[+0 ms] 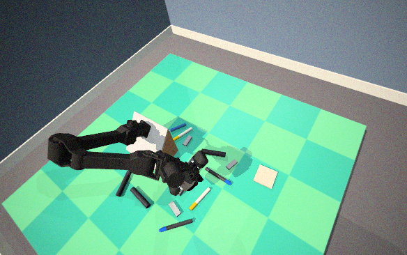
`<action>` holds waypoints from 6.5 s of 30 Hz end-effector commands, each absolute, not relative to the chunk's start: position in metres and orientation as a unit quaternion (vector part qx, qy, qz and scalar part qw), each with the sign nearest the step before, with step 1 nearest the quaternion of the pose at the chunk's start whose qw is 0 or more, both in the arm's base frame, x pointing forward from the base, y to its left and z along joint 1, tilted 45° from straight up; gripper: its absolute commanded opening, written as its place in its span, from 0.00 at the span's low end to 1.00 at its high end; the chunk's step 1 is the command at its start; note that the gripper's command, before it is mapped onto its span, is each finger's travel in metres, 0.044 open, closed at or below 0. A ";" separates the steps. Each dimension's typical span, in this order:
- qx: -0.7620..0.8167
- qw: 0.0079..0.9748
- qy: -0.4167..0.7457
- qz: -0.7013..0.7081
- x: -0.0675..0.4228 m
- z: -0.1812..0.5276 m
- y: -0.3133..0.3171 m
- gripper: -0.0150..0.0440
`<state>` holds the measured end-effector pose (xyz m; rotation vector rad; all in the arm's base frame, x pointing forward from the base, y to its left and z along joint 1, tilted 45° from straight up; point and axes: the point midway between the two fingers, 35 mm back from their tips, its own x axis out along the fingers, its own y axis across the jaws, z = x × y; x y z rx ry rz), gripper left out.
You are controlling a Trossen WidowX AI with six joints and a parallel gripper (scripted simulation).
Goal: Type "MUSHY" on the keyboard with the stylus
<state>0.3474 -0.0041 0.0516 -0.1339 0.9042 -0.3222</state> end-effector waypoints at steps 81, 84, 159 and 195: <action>-0.296 0.678 0.627 -0.243 0.230 -0.055 -0.045 0.25; -0.296 0.678 0.627 -0.243 0.230 -0.055 -0.045 0.25; -0.594 0.260 0.759 -0.050 0.038 -0.167 0.059 0.51; -0.594 0.260 0.759 -0.051 0.040 -0.189 0.038 0.51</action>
